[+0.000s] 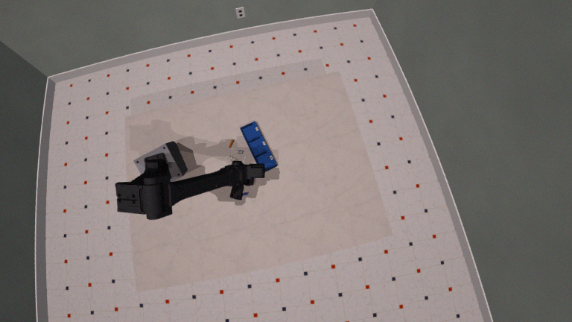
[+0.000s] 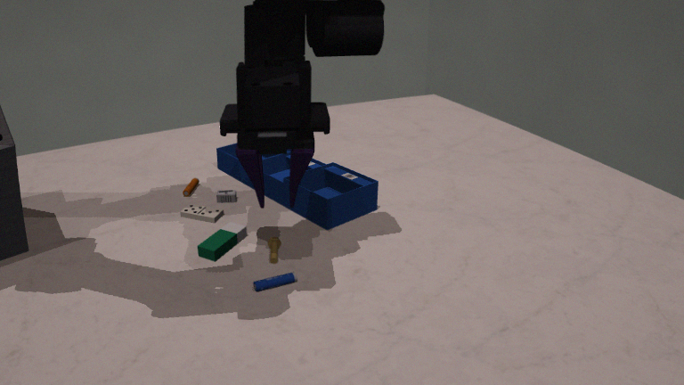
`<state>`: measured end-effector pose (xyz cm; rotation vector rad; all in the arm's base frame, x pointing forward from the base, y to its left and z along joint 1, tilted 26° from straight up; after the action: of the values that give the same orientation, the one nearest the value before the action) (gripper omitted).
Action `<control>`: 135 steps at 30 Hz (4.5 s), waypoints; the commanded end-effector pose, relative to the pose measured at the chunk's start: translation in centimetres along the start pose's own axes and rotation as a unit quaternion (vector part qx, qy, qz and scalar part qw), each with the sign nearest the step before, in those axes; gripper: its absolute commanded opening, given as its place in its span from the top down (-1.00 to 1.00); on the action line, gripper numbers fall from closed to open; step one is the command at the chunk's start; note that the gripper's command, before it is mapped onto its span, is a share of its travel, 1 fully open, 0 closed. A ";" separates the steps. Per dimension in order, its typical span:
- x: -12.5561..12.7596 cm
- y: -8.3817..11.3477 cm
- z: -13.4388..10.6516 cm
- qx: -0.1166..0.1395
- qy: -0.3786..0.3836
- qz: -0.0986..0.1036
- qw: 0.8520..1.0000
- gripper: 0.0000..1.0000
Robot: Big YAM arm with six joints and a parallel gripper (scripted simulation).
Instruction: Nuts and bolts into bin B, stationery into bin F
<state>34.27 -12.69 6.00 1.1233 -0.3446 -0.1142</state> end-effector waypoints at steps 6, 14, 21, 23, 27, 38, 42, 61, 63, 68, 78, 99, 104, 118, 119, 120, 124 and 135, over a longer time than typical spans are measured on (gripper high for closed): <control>0.9 0.6 0.2 -0.001 -0.004 0.012 1.000 0.43; 0.9 0.6 0.2 -0.001 -0.004 0.012 1.000 0.43; 0.9 0.6 0.2 -0.001 -0.004 0.012 1.000 0.43; 0.9 0.6 0.2 -0.001 -0.004 0.012 1.000 0.43; 0.9 0.6 0.2 -0.001 -0.004 0.012 1.000 0.43; 0.9 0.6 0.2 -0.001 -0.004 0.012 1.000 0.43; 0.9 0.6 0.2 -0.001 -0.004 0.012 1.000 0.43; -1.3 2.5 -0.8 -0.001 0.076 0.010 0.997 0.48; 0.2 2.7 0.4 -0.004 0.057 0.018 0.998 0.48; -0.1 1.7 -0.2 -0.002 0.066 0.007 0.998 0.48; 0.5 1.9 -0.7 -0.001 0.066 0.014 0.998 0.48; -0.8 1.3 -0.9 -0.001 0.065 0.007 0.998 0.48; -0.3 1.4 -0.7 -0.002 0.063 0.010 0.998 0.48; 0.4 1.3 0.0 -0.003 0.060 0.010 0.998 0.48; 0.4 1.3 0.0 -0.003 0.060 0.010 0.998 0.48; 0.4 1.4 -0.1 -0.003 0.061 0.010 0.998 0.48; -0.1 1.2 -0.2 -0.002 0.062 0.007 0.998 0.48; -1.4 -2.4 -0.3 -0.001 0.065 -0.001 0.998 0.48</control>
<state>33.52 -12.51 5.02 1.1198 -0.2478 -0.0341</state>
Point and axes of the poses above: the point where the finger pads meet when closed, its own y axis back along the fingers, its own x axis across the jaws, z = x × y, the point moved 9 cm from there along y, back along the fingers, and after that the axes turned 11 degrees about y, right-handed, at the moved point
